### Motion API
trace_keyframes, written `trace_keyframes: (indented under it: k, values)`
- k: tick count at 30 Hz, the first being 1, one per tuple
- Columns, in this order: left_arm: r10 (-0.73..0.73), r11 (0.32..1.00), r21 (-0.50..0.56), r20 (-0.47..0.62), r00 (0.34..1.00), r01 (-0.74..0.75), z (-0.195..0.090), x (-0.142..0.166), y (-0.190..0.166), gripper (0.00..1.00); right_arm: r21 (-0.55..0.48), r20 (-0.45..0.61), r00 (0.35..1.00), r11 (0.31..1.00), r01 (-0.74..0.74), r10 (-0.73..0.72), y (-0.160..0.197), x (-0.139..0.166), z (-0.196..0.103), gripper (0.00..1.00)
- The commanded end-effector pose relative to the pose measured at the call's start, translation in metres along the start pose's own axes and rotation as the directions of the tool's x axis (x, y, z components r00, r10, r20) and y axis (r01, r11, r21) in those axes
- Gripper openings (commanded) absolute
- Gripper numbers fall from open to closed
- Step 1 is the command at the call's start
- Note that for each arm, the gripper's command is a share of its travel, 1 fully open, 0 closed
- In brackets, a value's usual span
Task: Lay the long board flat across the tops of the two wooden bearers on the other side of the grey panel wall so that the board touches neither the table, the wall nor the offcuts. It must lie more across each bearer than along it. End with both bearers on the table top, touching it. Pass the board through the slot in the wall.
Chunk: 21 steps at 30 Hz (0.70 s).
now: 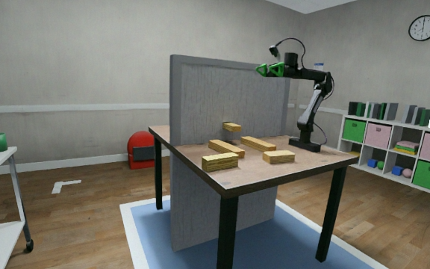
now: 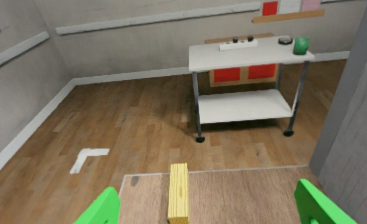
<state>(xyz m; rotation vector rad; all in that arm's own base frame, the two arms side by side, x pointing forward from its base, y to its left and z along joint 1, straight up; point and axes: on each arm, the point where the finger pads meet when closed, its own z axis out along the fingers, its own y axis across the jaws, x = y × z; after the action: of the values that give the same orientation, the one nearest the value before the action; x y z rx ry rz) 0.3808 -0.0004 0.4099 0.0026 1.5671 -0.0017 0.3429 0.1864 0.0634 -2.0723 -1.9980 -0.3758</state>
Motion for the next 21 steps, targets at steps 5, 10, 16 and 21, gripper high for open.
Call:
trace_keyframes:
  k: [5, 10, 16, 21]
  values:
    - [-0.008, 1.000, -0.008, 0.074, 0.997, 0.008, -0.006, -0.031, 0.002, 1.00, -0.095, -0.068, 0.997, 0.995, 0.032, -0.039, 0.017, 0.023, -0.021, 0.00]
    - [-0.008, 1.000, -0.008, 0.074, 0.997, 0.008, -0.006, -0.031, 0.002, 1.00, -0.091, -0.065, 0.998, 0.996, 0.015, -0.021, 0.017, 0.016, -0.019, 0.00]
    - [-0.008, 1.000, -0.008, 0.074, 0.997, 0.008, -0.006, -0.031, 0.002, 1.00, -0.091, -0.069, 0.997, 0.995, 0.032, -0.038, 0.015, 0.025, -0.017, 0.00]
    - [-0.008, 1.000, -0.008, 0.074, 0.997, 0.008, -0.006, -0.031, 0.002, 1.00, -0.074, -0.062, 0.998, 0.997, 0.025, -0.030, 0.010, 0.022, -0.013, 0.00]
